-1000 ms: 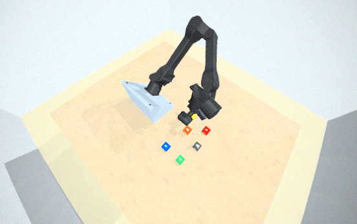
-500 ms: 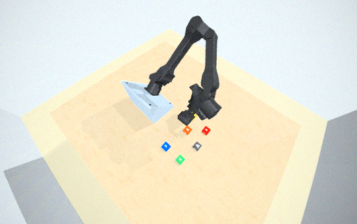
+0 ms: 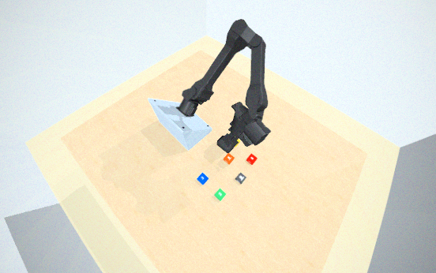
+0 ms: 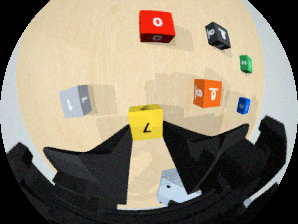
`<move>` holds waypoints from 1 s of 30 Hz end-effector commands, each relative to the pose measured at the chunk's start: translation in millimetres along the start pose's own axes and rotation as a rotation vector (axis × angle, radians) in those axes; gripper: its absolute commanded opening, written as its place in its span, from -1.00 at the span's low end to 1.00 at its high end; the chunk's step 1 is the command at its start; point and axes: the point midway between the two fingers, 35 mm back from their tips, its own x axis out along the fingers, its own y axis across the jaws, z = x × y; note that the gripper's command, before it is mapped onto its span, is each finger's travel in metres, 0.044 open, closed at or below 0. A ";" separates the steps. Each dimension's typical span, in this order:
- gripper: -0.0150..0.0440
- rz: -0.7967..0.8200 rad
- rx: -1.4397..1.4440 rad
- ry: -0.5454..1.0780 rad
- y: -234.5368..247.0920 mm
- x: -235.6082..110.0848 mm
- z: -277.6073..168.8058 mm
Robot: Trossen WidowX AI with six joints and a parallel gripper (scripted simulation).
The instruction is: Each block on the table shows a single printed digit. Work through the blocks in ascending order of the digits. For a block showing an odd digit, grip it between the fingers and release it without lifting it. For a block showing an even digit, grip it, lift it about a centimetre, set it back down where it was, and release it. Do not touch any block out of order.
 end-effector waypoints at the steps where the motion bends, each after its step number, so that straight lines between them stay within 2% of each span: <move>1: 0.00 0.003 0.005 -0.001 0.3 0.3 0.2; 11: 0.86 0.003 0.005 -0.001 0.3 0.3 0.2; 15: 0.86 0.003 0.005 -0.001 0.2 -1.7 0.3; 19: 0.86 0.002 0.005 -0.001 -0.2 -33.9 0.4; 23: 0.86 0.002 0.005 -0.001 -0.1 -36.0 0.2; 25: 0.69 -0.001 0.006 -0.001 -0.9 -44.3 1.5; 30: 0.24 -0.003 0.007 0.000 -1.6 -108.0 1.3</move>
